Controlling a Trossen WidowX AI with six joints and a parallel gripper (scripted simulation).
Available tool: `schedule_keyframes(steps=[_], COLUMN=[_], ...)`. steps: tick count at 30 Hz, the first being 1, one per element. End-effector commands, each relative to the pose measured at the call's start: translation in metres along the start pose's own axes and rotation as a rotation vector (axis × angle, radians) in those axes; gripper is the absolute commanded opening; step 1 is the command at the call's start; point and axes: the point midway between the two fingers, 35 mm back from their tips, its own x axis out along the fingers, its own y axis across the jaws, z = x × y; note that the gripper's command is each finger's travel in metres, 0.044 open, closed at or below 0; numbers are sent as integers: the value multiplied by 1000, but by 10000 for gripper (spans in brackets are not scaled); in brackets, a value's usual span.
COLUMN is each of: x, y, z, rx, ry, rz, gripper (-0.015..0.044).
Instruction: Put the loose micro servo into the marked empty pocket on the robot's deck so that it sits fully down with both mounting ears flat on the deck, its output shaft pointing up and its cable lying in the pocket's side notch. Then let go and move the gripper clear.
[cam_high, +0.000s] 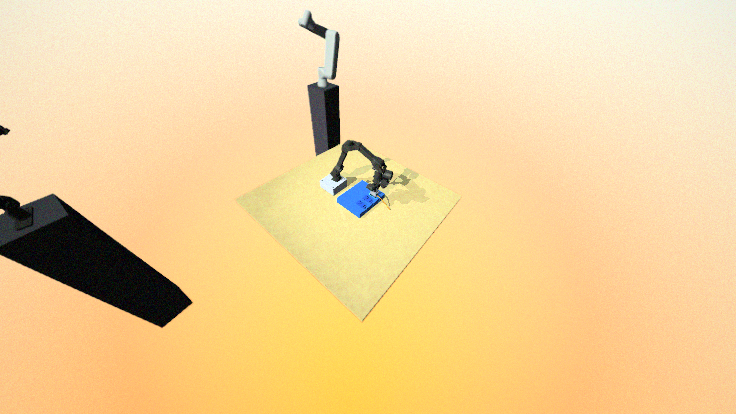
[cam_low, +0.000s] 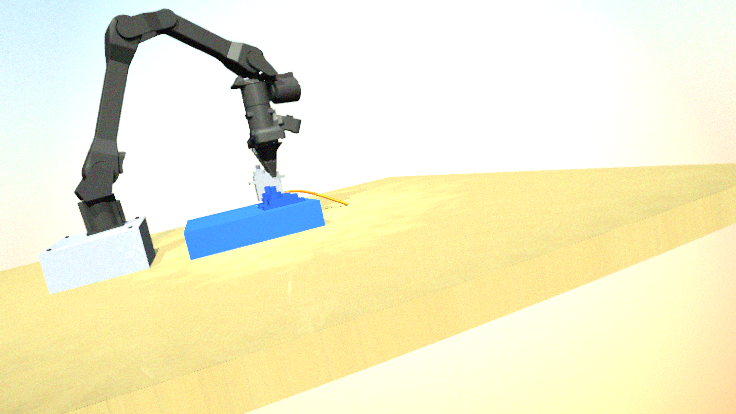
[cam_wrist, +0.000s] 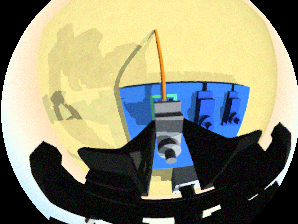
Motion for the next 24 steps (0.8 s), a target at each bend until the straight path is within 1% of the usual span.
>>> schedule_keyframes(steps=[1, 24], x=[1, 22], y=[0, 0], z=[1, 1], rx=[-4, -4], ry=[-3, -3], rz=[-2, -2], gripper=[0, 0])
